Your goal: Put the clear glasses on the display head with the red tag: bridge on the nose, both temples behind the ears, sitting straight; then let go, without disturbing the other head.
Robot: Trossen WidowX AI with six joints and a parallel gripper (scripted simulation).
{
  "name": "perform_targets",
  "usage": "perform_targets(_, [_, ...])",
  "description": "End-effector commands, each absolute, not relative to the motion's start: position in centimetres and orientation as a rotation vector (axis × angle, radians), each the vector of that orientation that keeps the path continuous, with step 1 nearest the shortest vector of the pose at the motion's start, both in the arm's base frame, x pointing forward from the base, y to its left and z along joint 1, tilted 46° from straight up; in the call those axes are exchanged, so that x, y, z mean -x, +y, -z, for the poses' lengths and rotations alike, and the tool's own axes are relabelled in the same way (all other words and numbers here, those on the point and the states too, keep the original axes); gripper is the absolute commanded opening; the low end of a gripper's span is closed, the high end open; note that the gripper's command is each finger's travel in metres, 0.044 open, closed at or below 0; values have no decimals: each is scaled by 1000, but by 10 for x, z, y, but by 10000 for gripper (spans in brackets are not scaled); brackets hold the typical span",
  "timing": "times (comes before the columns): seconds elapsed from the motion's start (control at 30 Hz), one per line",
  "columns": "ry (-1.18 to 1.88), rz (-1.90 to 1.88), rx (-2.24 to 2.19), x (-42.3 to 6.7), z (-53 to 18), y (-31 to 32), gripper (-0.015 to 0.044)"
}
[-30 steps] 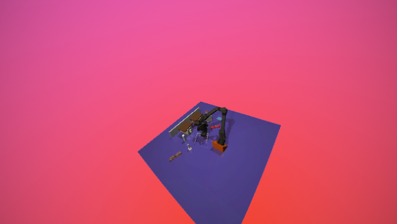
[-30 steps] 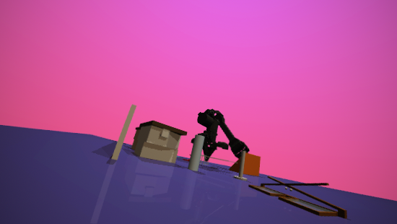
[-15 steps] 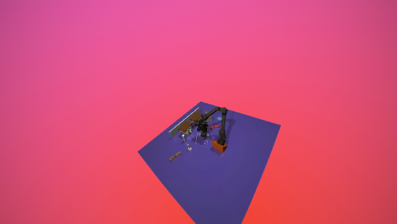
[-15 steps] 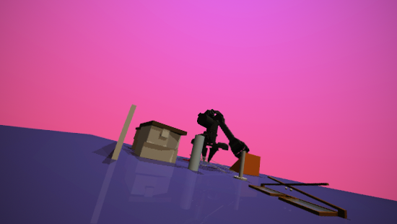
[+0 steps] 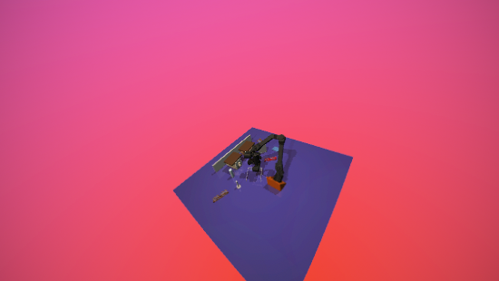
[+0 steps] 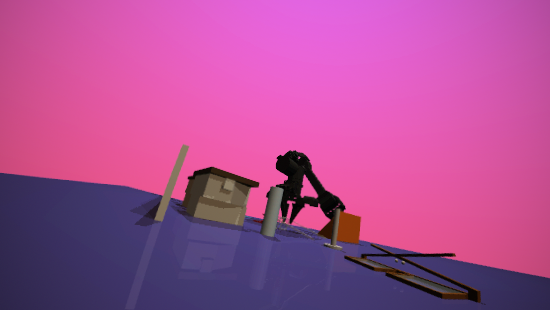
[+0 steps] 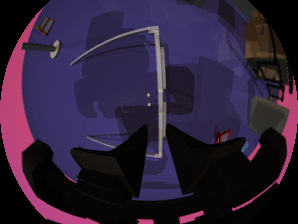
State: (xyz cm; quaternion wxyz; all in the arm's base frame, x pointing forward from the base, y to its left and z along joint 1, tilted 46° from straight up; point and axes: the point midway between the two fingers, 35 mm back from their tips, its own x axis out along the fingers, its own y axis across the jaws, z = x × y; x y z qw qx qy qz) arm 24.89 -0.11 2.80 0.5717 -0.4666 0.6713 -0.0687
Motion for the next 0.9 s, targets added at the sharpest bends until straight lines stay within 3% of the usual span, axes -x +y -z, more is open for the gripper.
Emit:
perform_targets(0.0, [1577, 160, 1091, -247, -27, 1, 107])
perform_targets(0.57, [1579, 158, 1094, -246, -68, 33, 107])
perform_targets(0.7, [1579, 155, 1106, -246, -61, 29, 200])
perform_targets(0.87, [1579, 155, 1106, -246, -61, 29, 200])
